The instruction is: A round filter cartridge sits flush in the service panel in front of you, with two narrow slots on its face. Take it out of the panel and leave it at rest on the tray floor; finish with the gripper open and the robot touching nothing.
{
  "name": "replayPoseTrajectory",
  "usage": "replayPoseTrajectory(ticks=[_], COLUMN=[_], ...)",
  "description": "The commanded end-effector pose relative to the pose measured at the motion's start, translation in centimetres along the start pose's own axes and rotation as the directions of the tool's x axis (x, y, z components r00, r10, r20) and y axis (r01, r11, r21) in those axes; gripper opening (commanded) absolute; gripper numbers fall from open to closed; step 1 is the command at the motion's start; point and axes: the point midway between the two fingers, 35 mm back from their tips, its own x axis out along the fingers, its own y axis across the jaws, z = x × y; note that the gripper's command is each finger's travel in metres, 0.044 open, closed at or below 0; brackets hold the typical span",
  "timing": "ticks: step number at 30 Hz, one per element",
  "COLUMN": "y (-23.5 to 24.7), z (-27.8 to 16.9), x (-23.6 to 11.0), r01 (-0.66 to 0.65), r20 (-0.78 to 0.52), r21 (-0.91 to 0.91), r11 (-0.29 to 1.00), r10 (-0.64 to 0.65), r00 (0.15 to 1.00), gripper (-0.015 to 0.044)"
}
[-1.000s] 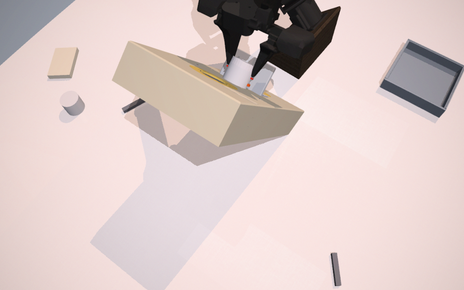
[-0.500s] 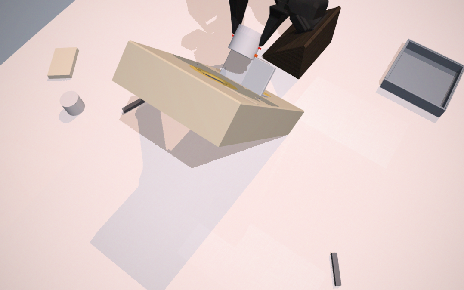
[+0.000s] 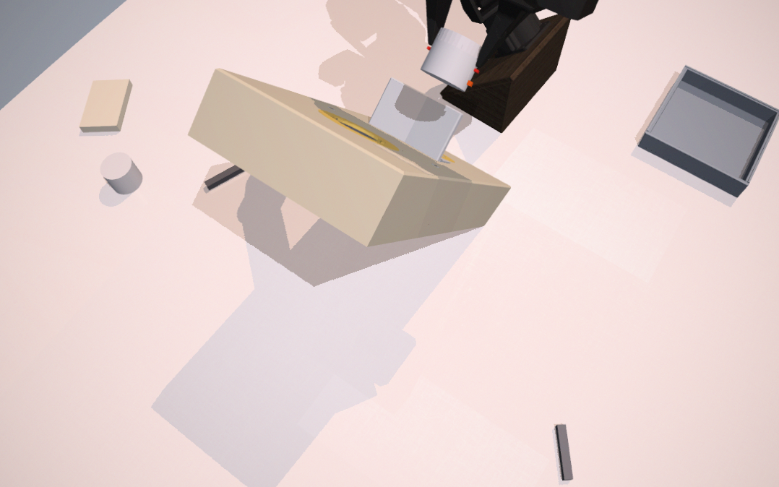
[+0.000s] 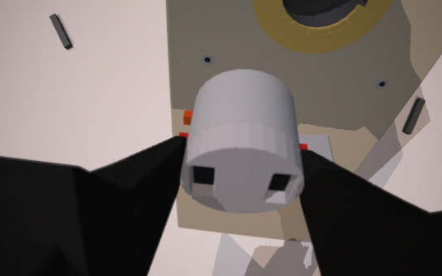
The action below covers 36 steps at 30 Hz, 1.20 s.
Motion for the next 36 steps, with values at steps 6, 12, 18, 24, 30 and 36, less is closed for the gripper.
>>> replayPoseTrajectory(ticks=[6, 12, 18, 24, 30, 36], y=[4.2, 5.6, 9.9, 13.9, 17.6, 20.5], z=[0.1, -0.8, -3.7, -6.8, -10.2, -13.4], x=[0.4, 0.5, -0.1, -1.0, -2.1, -3.2], r01=[0.001, -0.021, -0.158, -0.294, -0.406, -0.47], r20=[-0.008, -0.026, -0.078, -0.135, -0.197, -0.258], r21=[0.021, -0.045, -0.258, -0.46, -0.637, -0.763], r11=[1.0, 0.999, 0.953, 0.838, 0.655, 0.444], r10=[-0.001, 0.019, 0.142, 0.261, 0.371, 0.458], r00=[1.0, 0.999, 0.987, 0.956, 0.907, 0.851], gripper=[0.0, 0.0, 0.0, 0.0, 0.0, 0.0])
